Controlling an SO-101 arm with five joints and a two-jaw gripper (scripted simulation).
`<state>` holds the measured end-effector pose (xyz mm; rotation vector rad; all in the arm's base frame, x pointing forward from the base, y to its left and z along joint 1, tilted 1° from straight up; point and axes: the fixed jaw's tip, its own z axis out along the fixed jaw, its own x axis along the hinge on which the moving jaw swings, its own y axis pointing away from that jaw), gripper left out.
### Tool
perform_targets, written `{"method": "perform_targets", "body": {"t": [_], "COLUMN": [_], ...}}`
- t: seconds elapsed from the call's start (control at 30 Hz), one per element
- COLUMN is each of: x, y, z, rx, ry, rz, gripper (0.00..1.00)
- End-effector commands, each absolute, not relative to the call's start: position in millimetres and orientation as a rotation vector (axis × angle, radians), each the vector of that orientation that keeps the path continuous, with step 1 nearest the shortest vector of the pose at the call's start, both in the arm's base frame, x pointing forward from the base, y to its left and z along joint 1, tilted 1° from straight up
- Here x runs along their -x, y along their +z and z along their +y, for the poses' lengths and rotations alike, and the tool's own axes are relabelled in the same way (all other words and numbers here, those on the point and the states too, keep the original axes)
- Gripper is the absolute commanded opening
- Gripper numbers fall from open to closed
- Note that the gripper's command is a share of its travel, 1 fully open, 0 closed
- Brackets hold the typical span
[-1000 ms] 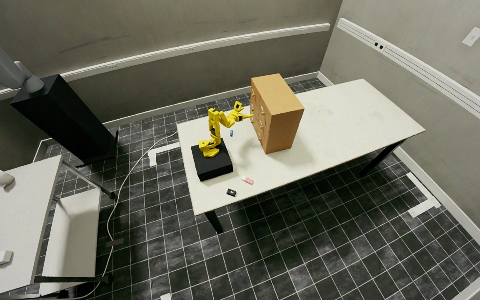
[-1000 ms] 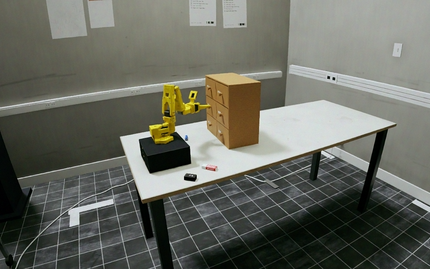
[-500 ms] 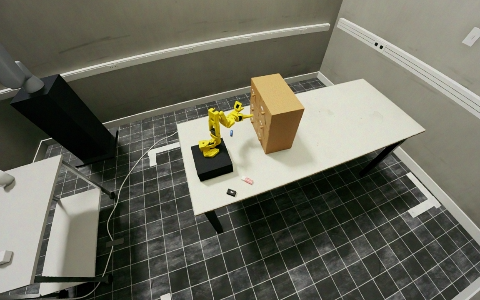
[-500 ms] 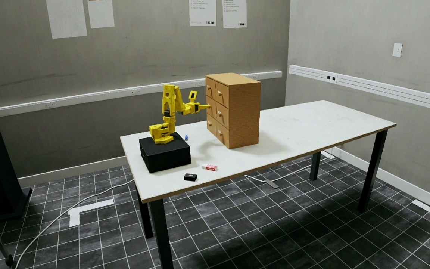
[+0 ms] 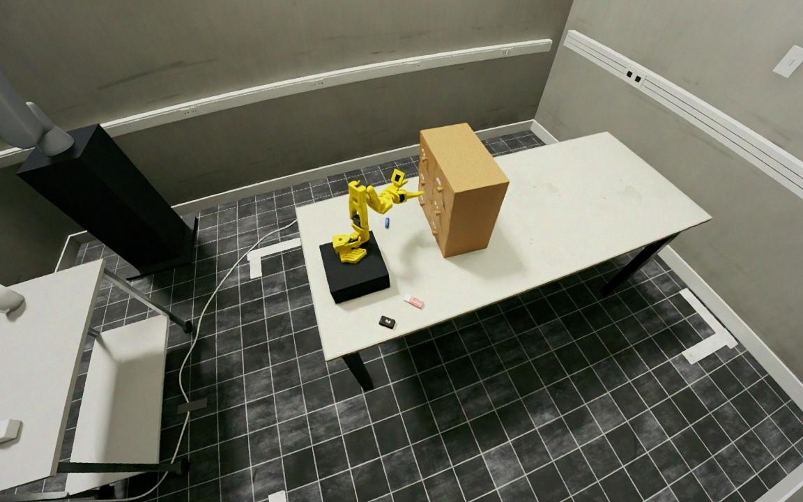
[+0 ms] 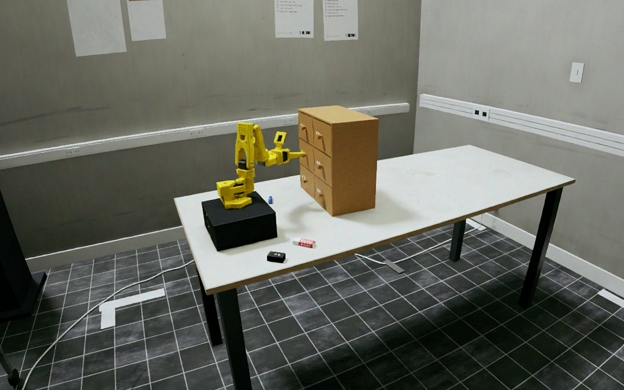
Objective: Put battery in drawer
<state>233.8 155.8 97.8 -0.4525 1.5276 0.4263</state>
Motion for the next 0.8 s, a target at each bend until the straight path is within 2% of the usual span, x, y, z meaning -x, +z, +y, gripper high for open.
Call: {"method": "perform_targets", "body": {"t": [0.0, 0.77], "x": [-233.5, -228.1], "y": [97.9, 84.7], "z": [157.9, 152.6], "rx": [0.451, 0.523], "ry": [0.438, 0.385], "rz": [1.531, 1.762], "gripper": [0.5, 0.5]}}
